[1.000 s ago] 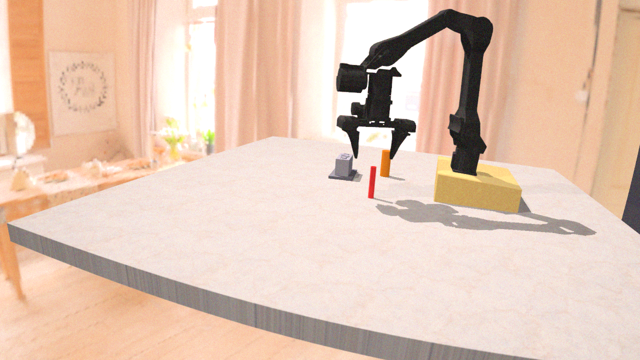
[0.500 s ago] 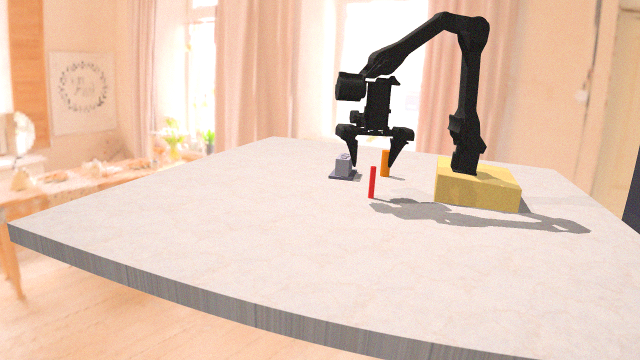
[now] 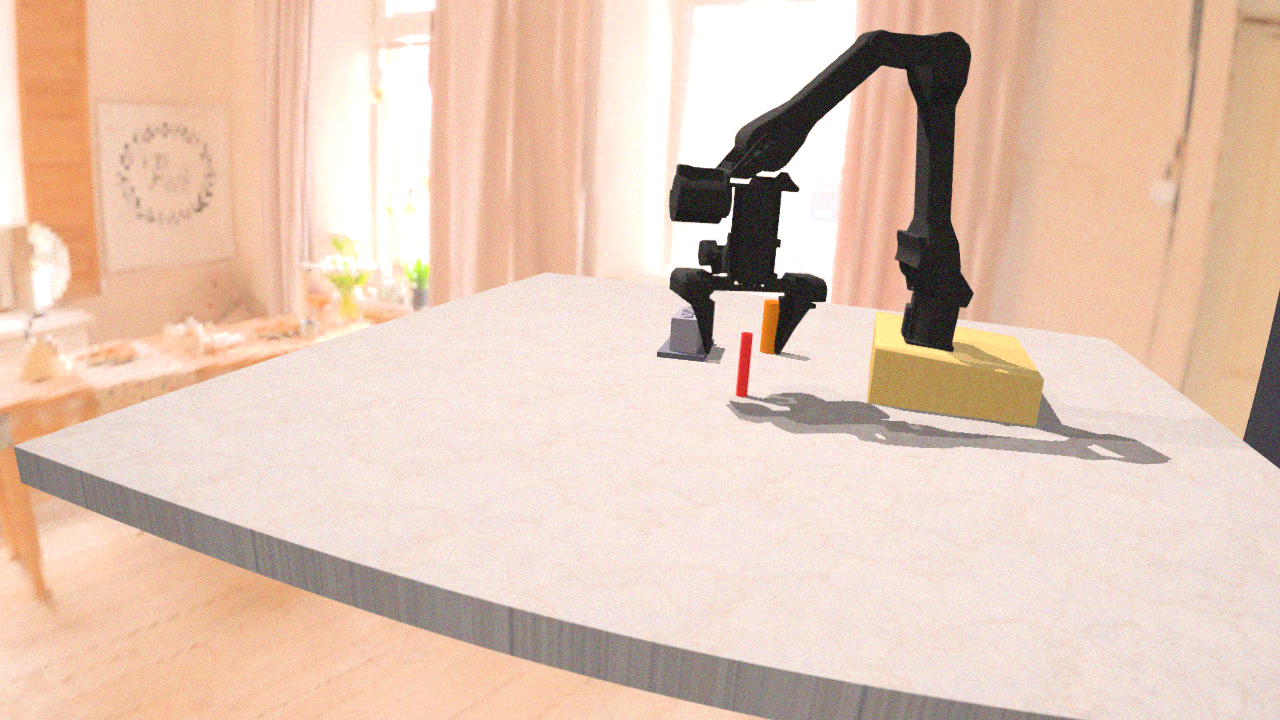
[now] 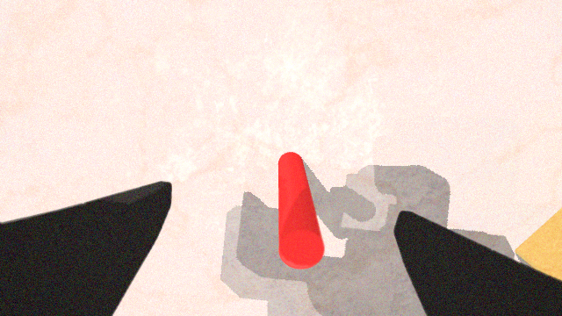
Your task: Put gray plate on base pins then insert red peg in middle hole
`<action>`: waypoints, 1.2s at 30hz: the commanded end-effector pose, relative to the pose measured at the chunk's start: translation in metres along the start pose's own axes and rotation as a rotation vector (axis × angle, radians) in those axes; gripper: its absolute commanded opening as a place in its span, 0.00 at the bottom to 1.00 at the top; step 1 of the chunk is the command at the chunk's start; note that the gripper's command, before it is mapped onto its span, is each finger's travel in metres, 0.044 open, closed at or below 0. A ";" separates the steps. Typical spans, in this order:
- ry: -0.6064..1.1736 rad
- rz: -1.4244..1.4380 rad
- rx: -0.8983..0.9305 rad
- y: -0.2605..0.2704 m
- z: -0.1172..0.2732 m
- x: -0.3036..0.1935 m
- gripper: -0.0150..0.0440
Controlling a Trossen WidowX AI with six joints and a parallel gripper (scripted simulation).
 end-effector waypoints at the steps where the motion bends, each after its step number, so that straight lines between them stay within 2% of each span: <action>1: 0.004 -0.005 -0.011 -0.002 -0.009 0.000 1.00; 6: 0.004 -0.005 -0.011 -0.003 -0.014 0.000 1.00; 21: 0.004 -0.005 -0.011 -0.003 -0.014 0.000 0.33; 28: 0.004 -0.005 -0.011 -0.003 -0.014 0.000 0.25; 36: 0.004 -0.005 -0.011 -0.001 -0.009 0.000 0.25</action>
Point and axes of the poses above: the point midway between the two fingers, 35 mm back from their tips, its own z axis back along the fingers, its own y axis across the jaws, x = y × z, the point moved 8 cm from there along z, back along the fingers
